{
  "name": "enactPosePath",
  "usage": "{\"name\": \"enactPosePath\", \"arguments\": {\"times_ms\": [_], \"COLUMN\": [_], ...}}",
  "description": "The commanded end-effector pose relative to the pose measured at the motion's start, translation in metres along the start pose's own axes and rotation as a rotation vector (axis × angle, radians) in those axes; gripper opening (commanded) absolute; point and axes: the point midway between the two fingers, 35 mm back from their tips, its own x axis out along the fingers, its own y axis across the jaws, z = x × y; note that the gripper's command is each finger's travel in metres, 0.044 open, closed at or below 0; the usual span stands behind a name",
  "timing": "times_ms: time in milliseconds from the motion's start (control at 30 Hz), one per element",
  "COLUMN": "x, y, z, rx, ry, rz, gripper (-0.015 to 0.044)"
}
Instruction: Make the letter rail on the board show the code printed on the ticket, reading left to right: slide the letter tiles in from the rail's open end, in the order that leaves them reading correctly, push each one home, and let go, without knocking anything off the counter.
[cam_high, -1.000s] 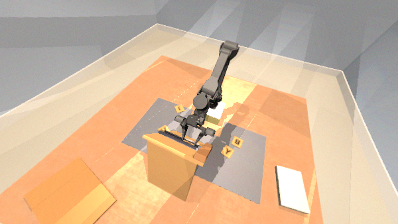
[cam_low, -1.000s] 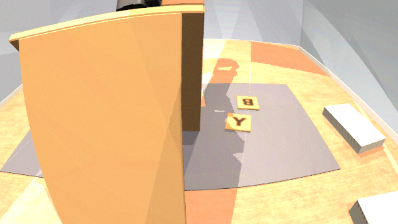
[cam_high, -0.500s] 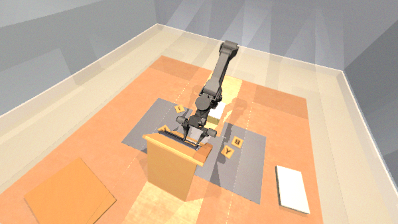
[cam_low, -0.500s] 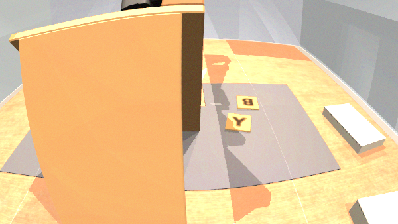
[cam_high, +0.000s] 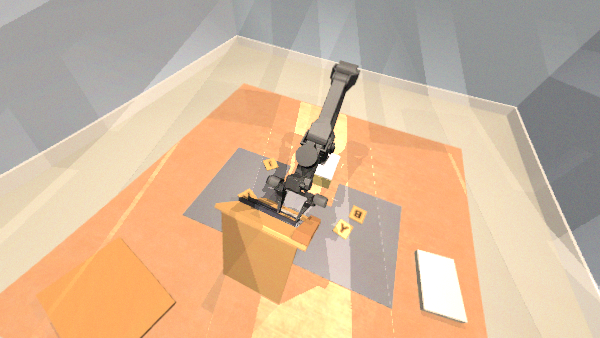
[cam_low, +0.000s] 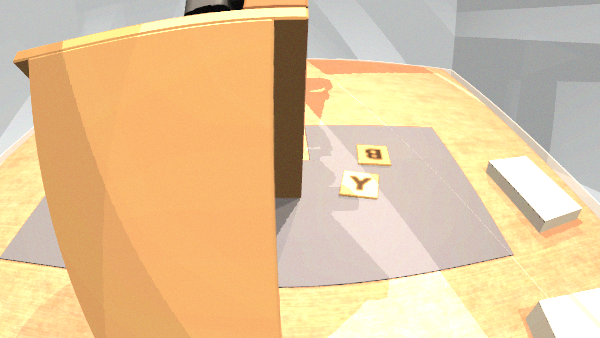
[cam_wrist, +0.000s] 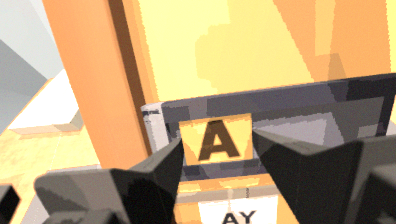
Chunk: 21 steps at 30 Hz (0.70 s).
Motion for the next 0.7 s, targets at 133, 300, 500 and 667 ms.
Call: {"name": "enactPosePath", "arguments": {"times_ms": [133, 300, 500, 667], "x": [-0.009, -0.014, -0.016, -0.018], "y": [0.000, -0.001, -0.001, 0.001], "z": [0.000, 0.001, 0.001, -0.001], "rx": [0.004, 0.004, 0.004, 0.004], "ry": [-0.003, -0.003, -0.003, -0.003], "rz": [-0.006, -0.006, -0.006, -0.006], "gripper": [0.0295, 0.0295, 0.0295, 0.0295]}}
